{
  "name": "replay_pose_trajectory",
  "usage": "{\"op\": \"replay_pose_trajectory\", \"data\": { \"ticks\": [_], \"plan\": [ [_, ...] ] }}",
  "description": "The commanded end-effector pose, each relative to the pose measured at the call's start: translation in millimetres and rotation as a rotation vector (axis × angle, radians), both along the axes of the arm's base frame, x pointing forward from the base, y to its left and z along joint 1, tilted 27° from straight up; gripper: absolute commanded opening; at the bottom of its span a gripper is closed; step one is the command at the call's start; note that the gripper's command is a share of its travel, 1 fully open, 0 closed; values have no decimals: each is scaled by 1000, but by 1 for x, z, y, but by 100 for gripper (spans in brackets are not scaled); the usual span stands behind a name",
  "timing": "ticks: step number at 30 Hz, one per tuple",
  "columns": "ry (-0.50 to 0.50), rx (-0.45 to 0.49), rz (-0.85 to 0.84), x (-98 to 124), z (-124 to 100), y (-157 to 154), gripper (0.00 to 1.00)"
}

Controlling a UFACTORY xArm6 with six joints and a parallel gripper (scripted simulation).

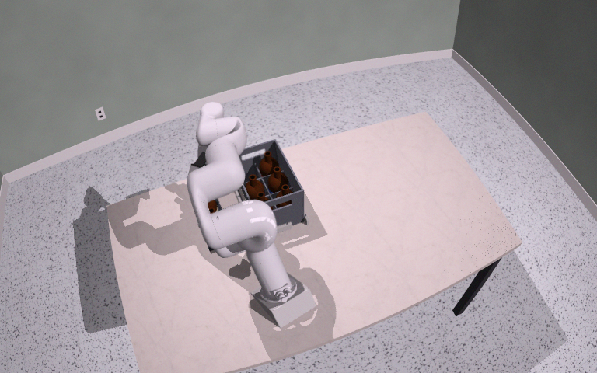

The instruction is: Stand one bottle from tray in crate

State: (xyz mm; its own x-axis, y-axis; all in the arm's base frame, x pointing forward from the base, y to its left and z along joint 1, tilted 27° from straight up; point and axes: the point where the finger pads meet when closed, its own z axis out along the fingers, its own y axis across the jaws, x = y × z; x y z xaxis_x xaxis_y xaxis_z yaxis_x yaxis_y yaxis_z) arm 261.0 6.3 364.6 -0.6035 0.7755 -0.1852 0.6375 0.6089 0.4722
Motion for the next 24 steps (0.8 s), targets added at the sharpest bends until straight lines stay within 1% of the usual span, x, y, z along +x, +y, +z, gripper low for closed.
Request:
{"op": "replay_pose_trajectory", "data": {
  "ticks": [1,2,3,24],
  "plan": [
    [31,-90,-73,13,6,45,0],
    [31,-90,-73,13,6,45,0],
    [31,-90,-73,13,6,45,65],
    [31,-90,-73,13,6,45,65]
  ]
}}
